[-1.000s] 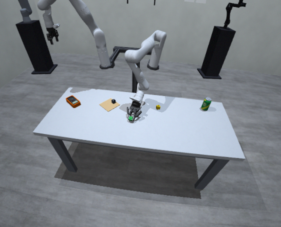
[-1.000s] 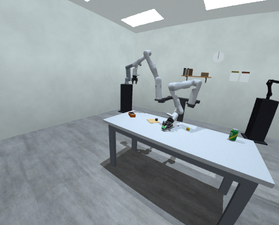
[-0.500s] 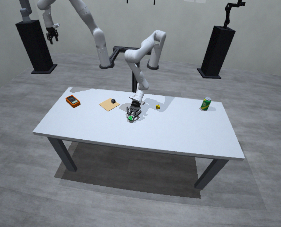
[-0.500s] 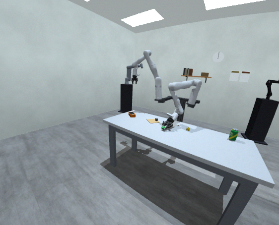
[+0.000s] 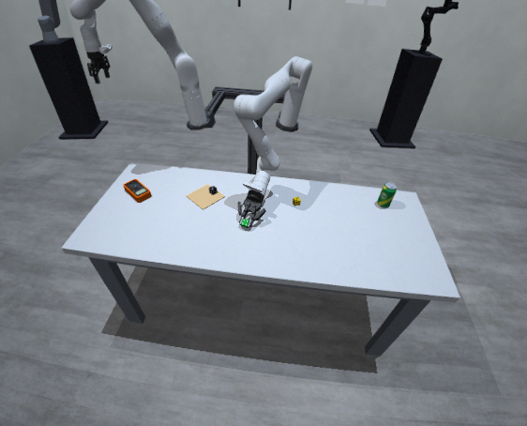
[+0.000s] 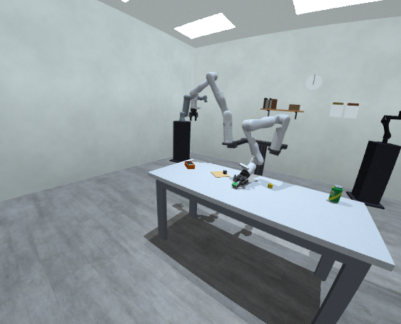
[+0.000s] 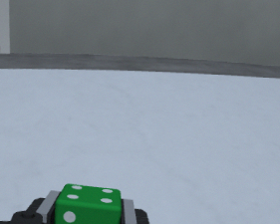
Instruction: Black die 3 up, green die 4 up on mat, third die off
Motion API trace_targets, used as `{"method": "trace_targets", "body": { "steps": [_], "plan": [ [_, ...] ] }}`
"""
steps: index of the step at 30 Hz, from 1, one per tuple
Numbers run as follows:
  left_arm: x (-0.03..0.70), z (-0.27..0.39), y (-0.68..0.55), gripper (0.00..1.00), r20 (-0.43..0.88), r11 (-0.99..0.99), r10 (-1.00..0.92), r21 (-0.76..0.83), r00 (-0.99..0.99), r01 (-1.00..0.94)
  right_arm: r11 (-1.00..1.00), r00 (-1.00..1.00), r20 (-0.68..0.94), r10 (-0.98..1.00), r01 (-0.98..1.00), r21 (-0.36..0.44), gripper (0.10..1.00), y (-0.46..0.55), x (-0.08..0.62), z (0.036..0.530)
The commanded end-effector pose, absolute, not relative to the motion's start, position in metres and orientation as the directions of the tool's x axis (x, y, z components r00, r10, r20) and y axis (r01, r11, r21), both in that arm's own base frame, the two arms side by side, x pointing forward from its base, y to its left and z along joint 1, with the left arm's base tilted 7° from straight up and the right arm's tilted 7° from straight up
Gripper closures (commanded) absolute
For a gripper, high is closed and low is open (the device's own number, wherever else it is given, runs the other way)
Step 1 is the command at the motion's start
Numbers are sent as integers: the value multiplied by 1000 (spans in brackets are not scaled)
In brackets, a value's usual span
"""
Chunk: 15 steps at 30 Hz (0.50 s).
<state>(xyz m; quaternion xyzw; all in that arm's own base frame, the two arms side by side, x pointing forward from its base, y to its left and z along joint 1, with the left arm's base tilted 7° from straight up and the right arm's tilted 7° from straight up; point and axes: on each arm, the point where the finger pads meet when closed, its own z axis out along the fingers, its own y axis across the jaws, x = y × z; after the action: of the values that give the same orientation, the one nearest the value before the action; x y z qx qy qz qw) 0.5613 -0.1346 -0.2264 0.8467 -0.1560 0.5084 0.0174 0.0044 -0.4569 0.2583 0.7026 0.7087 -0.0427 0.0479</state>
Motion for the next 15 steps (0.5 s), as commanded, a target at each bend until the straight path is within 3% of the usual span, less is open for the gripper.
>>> {"method": "trace_targets", "body": {
  "steps": [1, 15],
  "plan": [
    [562, -227, -135, 665, 867, -951, -246, -129, 433, -282, 9, -8, -130, 992, 1000, 7, 99, -457, 4, 259],
    [562, -231, -134, 665, 867, -951, -246, -129, 433, -282, 9, -8, -130, 992, 1000, 7, 99, -457, 4, 259]
  ]
}}
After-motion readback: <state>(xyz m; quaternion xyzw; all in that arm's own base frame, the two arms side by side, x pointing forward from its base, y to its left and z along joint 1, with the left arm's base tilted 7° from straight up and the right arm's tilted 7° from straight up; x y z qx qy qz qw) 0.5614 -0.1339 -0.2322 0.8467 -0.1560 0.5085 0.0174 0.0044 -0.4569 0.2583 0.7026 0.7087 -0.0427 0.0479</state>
